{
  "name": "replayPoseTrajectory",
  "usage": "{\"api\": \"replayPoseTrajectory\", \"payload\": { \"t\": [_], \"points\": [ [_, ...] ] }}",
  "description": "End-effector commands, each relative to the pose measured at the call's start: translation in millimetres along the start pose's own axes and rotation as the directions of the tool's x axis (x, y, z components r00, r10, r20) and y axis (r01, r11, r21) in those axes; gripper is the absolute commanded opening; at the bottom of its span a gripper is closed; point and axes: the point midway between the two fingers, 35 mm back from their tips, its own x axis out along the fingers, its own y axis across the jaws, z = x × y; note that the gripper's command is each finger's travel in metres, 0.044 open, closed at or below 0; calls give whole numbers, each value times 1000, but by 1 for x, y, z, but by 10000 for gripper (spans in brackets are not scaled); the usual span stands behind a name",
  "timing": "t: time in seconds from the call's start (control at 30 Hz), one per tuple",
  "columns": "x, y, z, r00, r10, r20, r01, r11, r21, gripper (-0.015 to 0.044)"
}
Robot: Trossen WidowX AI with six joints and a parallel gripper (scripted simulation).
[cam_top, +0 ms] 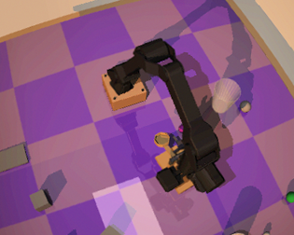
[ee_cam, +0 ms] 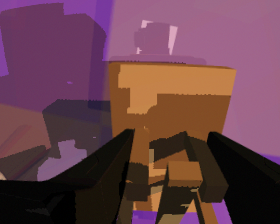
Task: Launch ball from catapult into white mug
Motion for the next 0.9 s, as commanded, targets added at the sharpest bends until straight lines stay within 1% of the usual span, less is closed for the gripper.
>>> {"api": "replayPoseTrajectory", "payload": {
  "t": [0.0, 0.87],
  "points": [
    [4, 0, 0, 1000, 0, 0, 0, 1000, -3, 0],
    [47, 0, -1, 1000, 0, -2, 0, 1000, -2, 0]
  ]
}}
